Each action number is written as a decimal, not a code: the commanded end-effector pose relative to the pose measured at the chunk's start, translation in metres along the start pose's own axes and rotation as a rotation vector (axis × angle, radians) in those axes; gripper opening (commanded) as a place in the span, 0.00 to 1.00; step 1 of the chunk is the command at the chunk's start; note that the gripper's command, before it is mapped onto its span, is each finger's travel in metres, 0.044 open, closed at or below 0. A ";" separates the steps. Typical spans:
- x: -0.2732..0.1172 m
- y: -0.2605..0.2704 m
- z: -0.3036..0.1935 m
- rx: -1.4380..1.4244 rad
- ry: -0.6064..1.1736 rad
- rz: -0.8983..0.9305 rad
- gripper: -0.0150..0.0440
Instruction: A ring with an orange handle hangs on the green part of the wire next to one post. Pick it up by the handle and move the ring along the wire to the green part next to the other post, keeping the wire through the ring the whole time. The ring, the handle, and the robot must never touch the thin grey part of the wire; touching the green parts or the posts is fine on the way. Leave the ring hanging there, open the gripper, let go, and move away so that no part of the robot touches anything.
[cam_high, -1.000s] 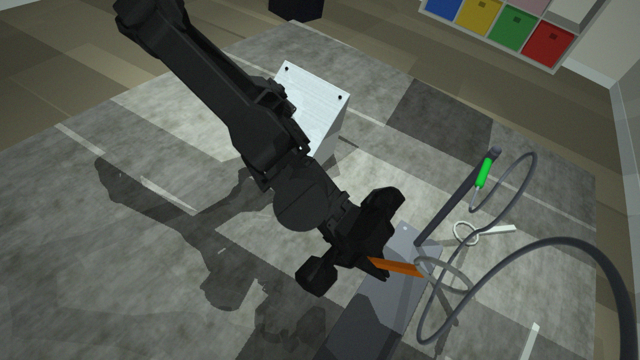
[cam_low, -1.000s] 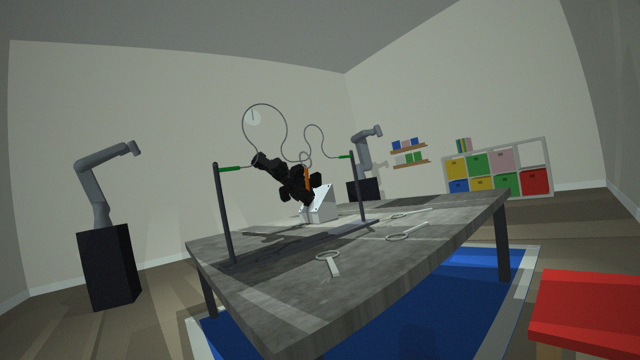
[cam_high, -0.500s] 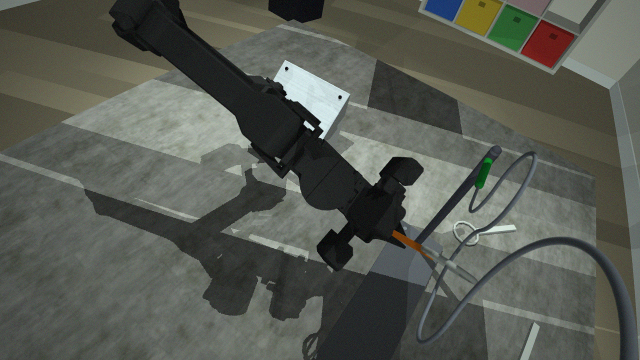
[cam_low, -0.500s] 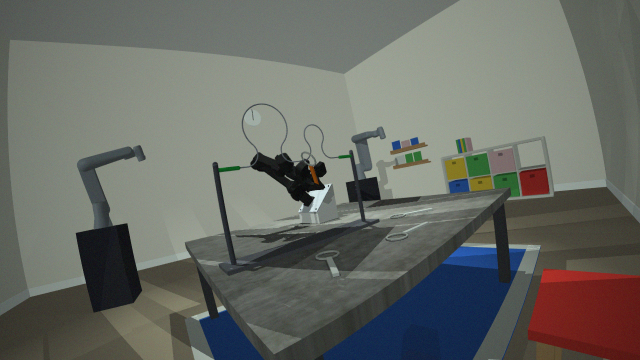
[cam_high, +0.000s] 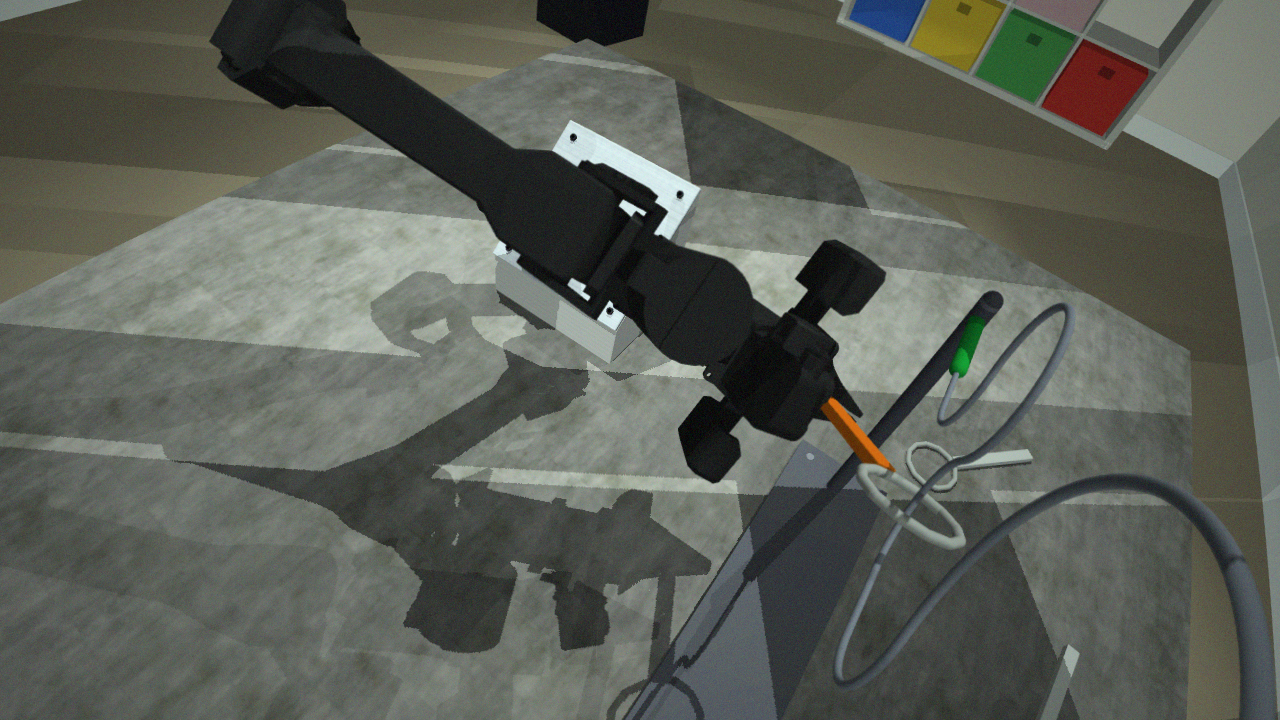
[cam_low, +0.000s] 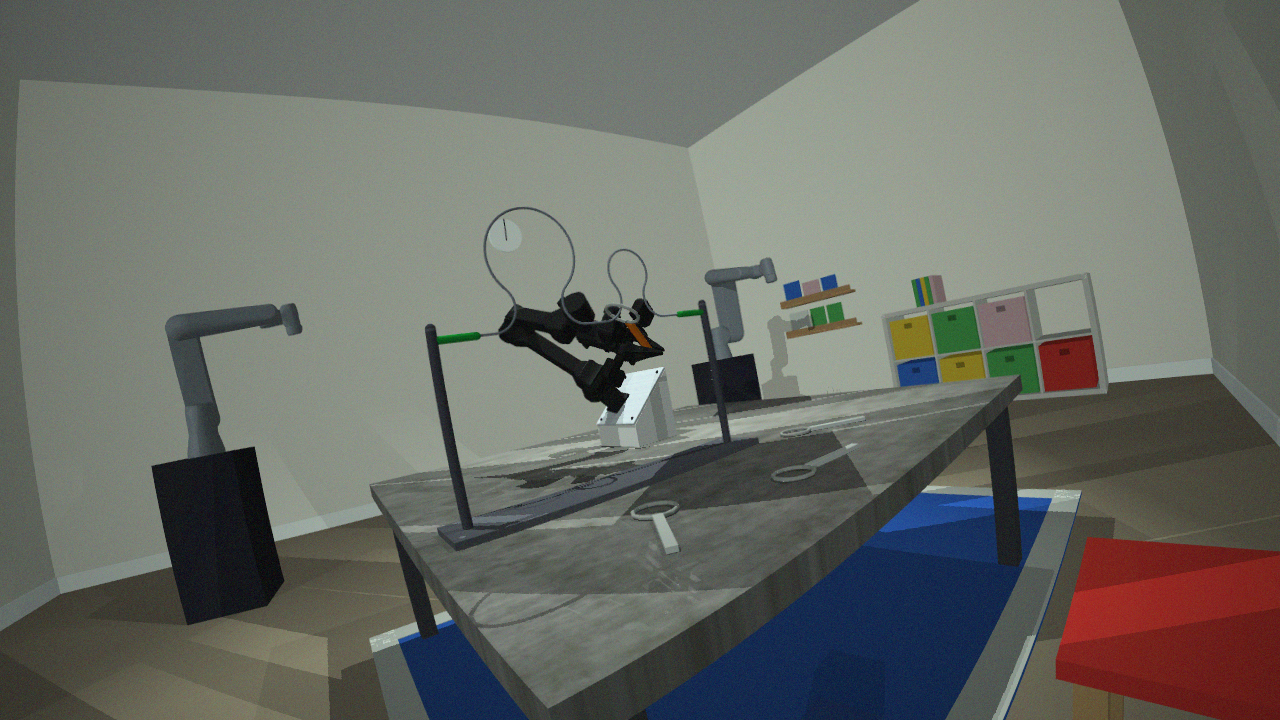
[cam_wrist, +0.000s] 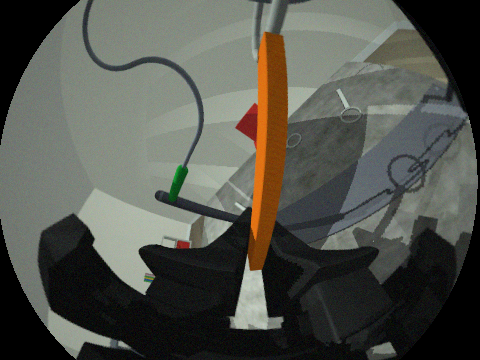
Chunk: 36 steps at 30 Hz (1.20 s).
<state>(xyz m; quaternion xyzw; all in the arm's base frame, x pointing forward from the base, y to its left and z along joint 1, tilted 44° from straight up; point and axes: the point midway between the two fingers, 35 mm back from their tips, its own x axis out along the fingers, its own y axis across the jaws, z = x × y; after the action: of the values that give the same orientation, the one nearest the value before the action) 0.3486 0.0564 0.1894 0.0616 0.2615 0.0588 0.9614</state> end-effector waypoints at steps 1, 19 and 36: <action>-0.004 0.017 0.006 0.076 -0.003 0.055 0.00; -0.019 0.070 0.019 0.394 0.040 0.239 0.00; -0.033 0.100 0.037 0.596 0.067 0.355 0.00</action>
<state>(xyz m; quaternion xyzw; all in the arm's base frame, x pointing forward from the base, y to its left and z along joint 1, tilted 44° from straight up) 0.3313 0.1415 0.2424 0.3669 0.2877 0.1375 0.8739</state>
